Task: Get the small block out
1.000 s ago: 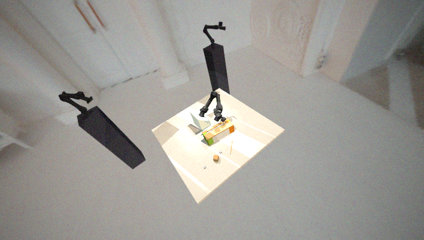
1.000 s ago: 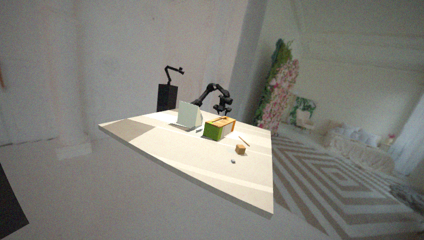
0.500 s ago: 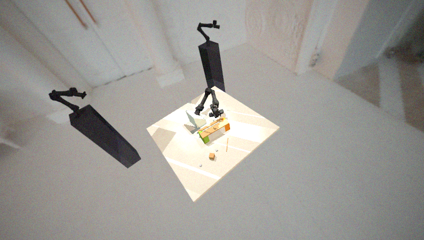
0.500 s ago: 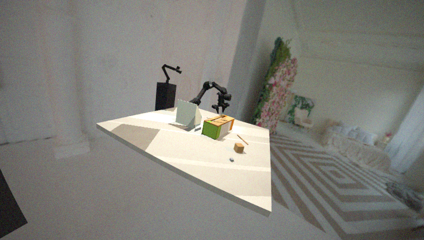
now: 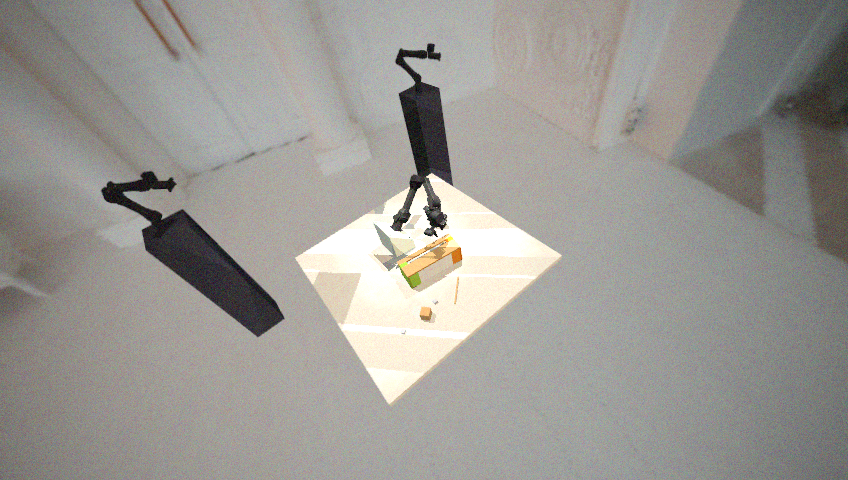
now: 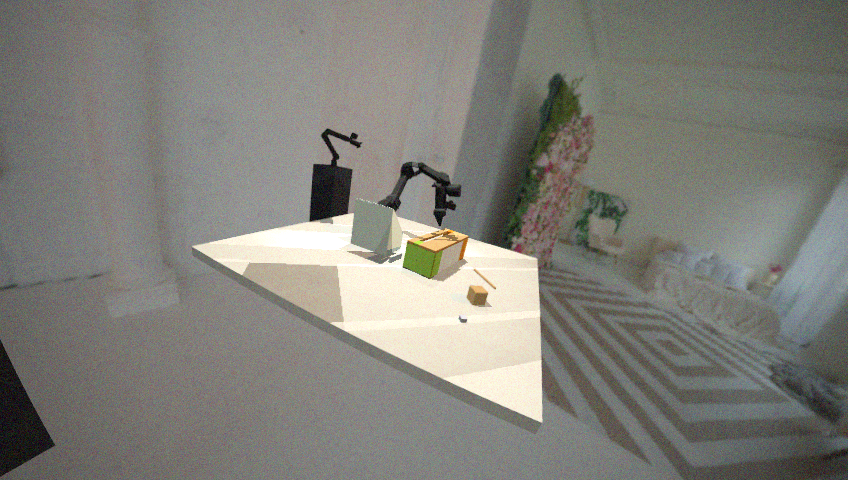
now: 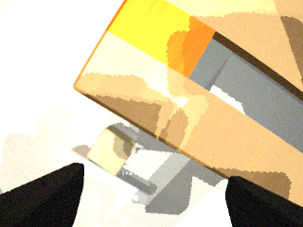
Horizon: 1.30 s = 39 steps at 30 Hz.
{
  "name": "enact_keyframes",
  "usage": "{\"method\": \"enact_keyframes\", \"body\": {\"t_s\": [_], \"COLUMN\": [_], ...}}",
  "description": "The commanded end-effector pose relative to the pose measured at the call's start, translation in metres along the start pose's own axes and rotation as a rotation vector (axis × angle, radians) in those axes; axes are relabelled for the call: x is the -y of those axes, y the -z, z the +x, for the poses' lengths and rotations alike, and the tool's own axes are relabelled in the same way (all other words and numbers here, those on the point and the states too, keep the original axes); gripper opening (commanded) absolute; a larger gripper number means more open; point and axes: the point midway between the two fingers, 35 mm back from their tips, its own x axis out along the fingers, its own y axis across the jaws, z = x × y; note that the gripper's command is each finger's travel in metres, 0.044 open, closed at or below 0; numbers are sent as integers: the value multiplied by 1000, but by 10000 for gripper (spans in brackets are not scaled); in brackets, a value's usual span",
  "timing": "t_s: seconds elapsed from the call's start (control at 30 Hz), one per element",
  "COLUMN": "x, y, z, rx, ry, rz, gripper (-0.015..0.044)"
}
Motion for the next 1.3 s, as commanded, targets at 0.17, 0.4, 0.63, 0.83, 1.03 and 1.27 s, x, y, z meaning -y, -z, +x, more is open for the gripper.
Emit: {"method": "enact_keyframes", "body": {"t_s": [0.17, 0.4, 0.63, 0.83, 1.03, 1.27], "x": [-16, -23, -30, -35, -37, -37], "y": [11, 12, 12, 12, 13, 13], "z": [1, -2, -4, -6, -7, -7], "rx": [-34, -68, -121, -184, -230, -230], "ry": [155, 208, 264, 305, 324, 324], "rz": [-1318, -1744, -2164, -2512, -2715, -2715], "gripper": [285, 285, 285, 285, 285, 285]}}
